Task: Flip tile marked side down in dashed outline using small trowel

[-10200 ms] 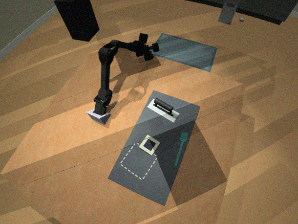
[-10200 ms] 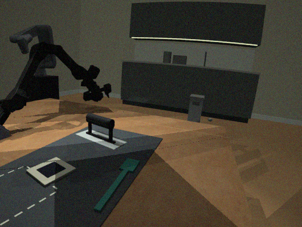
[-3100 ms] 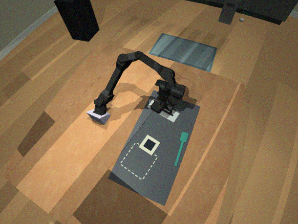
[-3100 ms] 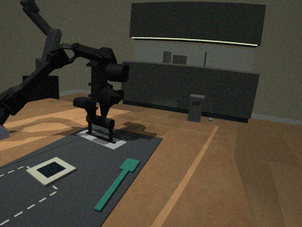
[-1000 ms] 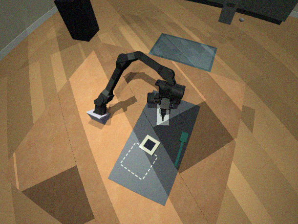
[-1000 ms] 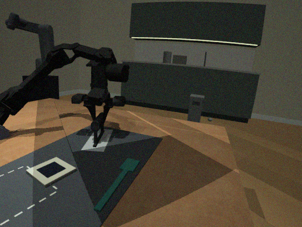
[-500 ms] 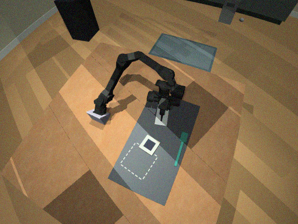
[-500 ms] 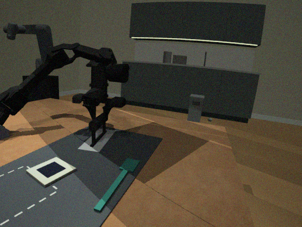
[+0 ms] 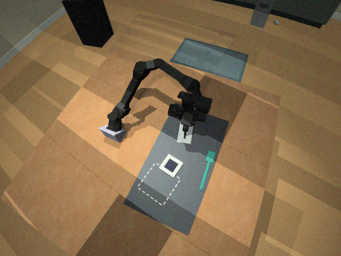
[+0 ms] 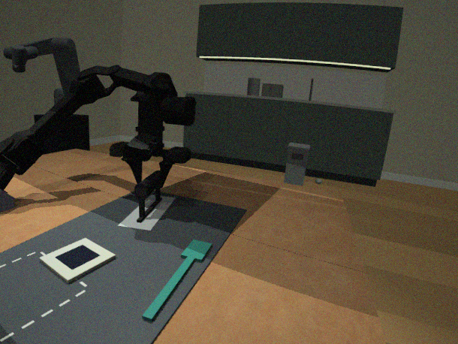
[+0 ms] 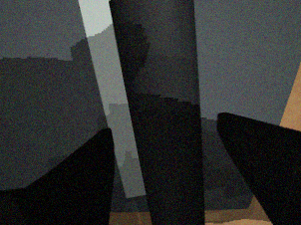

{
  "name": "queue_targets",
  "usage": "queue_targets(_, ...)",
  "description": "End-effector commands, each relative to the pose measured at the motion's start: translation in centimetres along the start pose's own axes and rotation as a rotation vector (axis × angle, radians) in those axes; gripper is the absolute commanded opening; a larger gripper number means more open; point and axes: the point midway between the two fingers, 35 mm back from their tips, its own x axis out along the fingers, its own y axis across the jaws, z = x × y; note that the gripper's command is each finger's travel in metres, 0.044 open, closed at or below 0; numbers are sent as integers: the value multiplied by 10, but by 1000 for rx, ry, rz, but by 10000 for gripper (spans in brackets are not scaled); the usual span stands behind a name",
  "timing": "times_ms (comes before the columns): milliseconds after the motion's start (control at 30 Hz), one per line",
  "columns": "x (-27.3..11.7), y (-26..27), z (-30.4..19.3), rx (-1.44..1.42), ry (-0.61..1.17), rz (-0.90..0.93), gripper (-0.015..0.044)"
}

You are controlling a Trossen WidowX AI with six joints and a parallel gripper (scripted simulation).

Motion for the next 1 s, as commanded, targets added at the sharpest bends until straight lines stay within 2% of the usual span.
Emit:
queue_targets(0,0,-1,0,7,1,-2,270)
queue_targets(167,-2,0,0,8,1,-2,270)
queue_targets(367,-44,-1,0,29,-1,-3,270)
queue_targets(967,-28,1,1,1,-1,-3,270)
